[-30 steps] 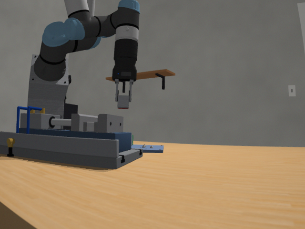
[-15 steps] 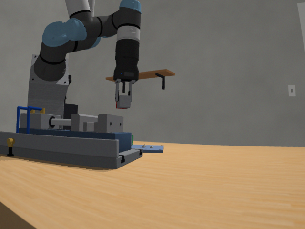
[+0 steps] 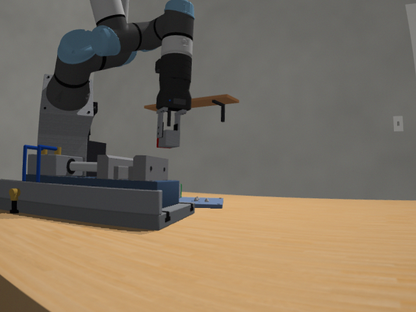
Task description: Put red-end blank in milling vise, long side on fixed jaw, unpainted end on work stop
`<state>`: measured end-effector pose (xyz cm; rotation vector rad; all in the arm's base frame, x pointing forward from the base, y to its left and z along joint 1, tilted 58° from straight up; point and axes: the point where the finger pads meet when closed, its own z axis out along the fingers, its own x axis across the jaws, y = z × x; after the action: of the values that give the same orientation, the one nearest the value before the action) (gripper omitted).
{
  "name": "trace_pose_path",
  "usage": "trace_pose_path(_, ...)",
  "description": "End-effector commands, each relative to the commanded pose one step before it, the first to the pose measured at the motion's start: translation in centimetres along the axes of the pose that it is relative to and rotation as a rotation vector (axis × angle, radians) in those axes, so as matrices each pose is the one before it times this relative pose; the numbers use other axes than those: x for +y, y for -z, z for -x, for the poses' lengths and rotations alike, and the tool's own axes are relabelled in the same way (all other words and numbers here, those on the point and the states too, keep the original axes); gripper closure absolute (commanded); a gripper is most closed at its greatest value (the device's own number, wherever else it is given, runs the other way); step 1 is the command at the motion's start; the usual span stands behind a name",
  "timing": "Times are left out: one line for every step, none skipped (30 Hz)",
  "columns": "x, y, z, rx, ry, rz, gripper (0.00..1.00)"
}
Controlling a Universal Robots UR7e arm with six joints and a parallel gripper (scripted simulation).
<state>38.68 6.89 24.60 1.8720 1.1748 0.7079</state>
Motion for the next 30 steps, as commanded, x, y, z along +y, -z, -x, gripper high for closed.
trace_pose_path(0.018, 0.027, -0.011, 0.0026, 0.11045, 0.00245, 1.0)
trace_pose_path(0.0, 0.0, 0.0, 0.0, 0.0, 0.0, 1.0)
trace_pose_path(0.0, 0.0, 0.0, 0.0, 0.0, 0.0, 1.0)
trace_pose_path(0.0, 0.0, 0.0, 0.0, 0.0, 0.0, 1.0)
trace_pose_path(0.0, 0.0, 0.0, 0.0, 0.0, 0.0, 1.0)
trace_pose_path(0.0, 0.0, 0.0, 0.0, 0.0, 0.0, 1.0)
trace_pose_path(0.0, 0.0, 0.0, 0.0, 0.0, 0.0, 1.0)
trace_pose_path(0.0, 0.0, 0.0, 0.0, 0.0, 0.0, 1.0)
trace_pose_path(0.0, 0.0, 0.0, 0.0, 0.0, 0.0, 1.0)
trace_pose_path(0.0, 0.0, 0.0, 0.0, 0.0, 0.0, 1.0)
trace_pose_path(0.002, 0.002, -0.001, -0.00047, 0.0371, -0.00038, 1.0)
trace_pose_path(-0.001, 0.001, 0.0, 0.00018, 0.046, 0.00014, 1.0)
trace_pose_path(-0.001, 0.001, 0.0, 0.00018, 0.046, 0.00014, 1.0)
trace_pose_path(-0.001, 0.001, 0.0, 0.00018, 0.046, 0.00014, 1.0)
trace_pose_path(-0.001, 0.001, 0.0, 0.00018, 0.046, 0.00014, 1.0)
trace_pose_path(0.0, 0.0, 0.0, 0.0, 0.0, 0.0, 1.0)
trace_pose_path(0.0, 0.0, 0.0, 0.0, 0.0, 0.0, 1.0)
trace_pose_path(0.0, 0.0, 0.0, 0.0, 0.0, 0.0, 1.0)
trace_pose_path(0.0, 0.0, 0.0, 0.0, 0.0, 0.0, 1.0)
trace_pose_path(0.0, 0.0, 0.0, 0.0, 0.0, 0.0, 1.0)
trace_pose_path(0.0, 0.0, 0.0, 0.0, 0.0, 0.0, 1.0)
trace_pose_path(0.0, 0.0, 0.0, 0.0, 0.0, 0.0, 1.0)
trace_pose_path(0.0, 0.0, 0.0, 0.0, 0.0, 0.0, 1.0)
trace_pose_path(0.0, 0.0, 0.0, 0.0, 0.0, 0.0, 1.0)
trace_pose_path(0.0, 0.0, 0.0, 0.0, 0.0, 0.0, 1.0)
trace_pose_path(0.0, 0.0, 0.0, 0.0, 0.0, 0.0, 1.0)
trace_pose_path(0.0, 0.0, 0.0, 0.0, 0.0, 0.0, 1.0)
trace_pose_path(0.002, 0.001, -0.001, -0.00037, 0.01475, -0.00052, 1.0)
trace_pose_path(-0.001, 0.0, 0.0, 0.00019, 0.02365, 0.00022, 1.0)
trace_pose_path(-0.001, 0.0, 0.0, 0.00019, 0.02365, 0.00022, 1.0)
